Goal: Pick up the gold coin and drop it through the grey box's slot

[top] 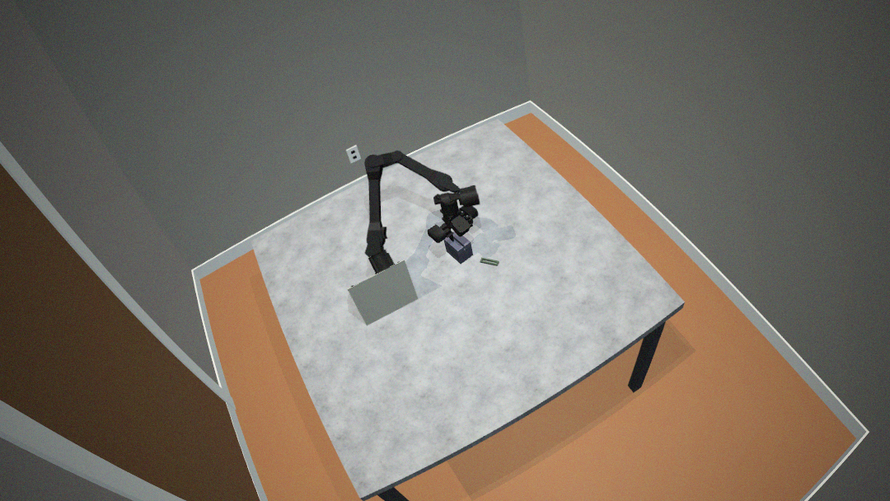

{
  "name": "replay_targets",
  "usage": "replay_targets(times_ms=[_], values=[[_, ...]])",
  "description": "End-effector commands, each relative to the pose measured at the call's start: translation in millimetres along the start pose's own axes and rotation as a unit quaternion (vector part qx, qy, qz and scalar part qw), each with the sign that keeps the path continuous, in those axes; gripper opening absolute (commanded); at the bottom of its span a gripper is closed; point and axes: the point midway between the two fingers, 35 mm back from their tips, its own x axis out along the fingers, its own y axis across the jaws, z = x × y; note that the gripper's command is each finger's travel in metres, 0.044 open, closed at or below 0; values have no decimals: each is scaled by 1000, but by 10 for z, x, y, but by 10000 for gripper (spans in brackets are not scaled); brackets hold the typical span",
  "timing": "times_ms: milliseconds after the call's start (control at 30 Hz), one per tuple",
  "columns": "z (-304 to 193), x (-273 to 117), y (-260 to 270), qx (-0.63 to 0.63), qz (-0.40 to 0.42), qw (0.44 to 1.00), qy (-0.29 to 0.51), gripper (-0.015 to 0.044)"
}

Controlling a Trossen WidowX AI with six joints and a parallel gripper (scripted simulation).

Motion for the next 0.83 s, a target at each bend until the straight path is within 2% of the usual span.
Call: replay_targets(times_ms=[0, 300, 367, 433, 800], values=[[0, -3, 1, 0, 0, 1000, 0, 161], [3, -210, -2, 0, 0, 1000, 0, 397], [-7, -433, -15, 2, -1, 1000, 2, 440], [-18, -553, -27, 2, -1, 1000, 4, 440], [-18, -553, -27, 2, -1, 1000, 4, 440]])
